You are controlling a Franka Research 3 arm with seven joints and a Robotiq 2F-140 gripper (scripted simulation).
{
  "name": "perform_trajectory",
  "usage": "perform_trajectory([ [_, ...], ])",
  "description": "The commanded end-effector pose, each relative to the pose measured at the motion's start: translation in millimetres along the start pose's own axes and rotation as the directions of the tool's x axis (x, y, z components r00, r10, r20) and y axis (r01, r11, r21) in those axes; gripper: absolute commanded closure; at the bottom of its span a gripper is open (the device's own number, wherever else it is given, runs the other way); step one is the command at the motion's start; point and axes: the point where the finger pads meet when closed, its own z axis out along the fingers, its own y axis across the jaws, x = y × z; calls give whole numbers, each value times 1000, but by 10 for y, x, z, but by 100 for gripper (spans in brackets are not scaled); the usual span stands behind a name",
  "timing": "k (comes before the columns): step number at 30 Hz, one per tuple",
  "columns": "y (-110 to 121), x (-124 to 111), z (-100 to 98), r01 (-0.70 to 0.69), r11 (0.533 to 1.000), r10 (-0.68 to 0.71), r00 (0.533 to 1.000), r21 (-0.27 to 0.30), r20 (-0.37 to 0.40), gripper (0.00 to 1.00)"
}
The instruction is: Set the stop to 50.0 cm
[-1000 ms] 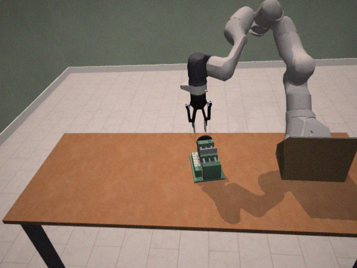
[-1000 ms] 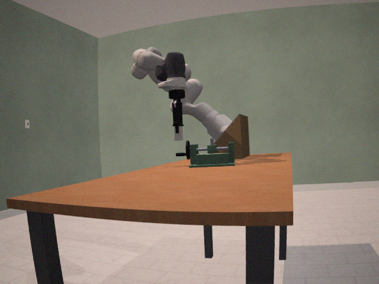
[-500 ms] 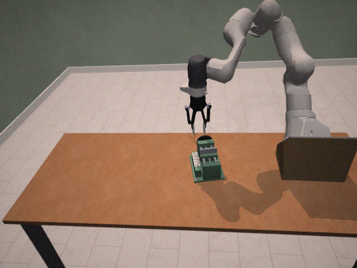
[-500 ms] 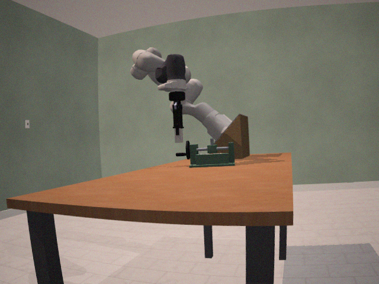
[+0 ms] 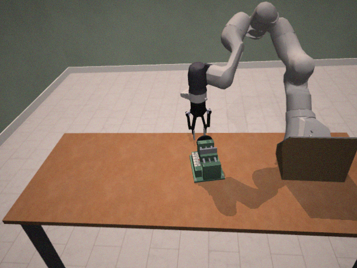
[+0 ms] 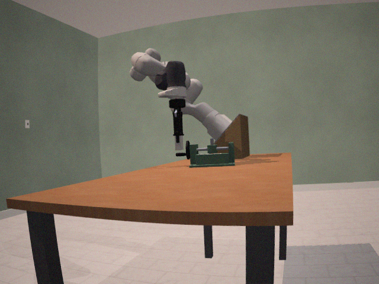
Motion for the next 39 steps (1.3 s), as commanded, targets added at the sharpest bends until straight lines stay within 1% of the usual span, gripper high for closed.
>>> perform_trajectory([
  [1, -21, -18, 135, -15, 1000, 15, 1000, 8, 4, 67],
  [8, -22, -18, 311, -15, 1000, 15, 1000, 8, 4, 67],
  [15, -22, -18, 356, -15, 1000, 15, 1000, 8, 4, 67],
  [29, -22, -18, 359, -15, 1000, 15, 1000, 8, 4, 67],
  [30, -22, -18, 359, -15, 1000, 15, 1000, 8, 4, 96],
  [39, -22, -18, 359, -15, 1000, 15, 1000, 8, 4, 96],
])
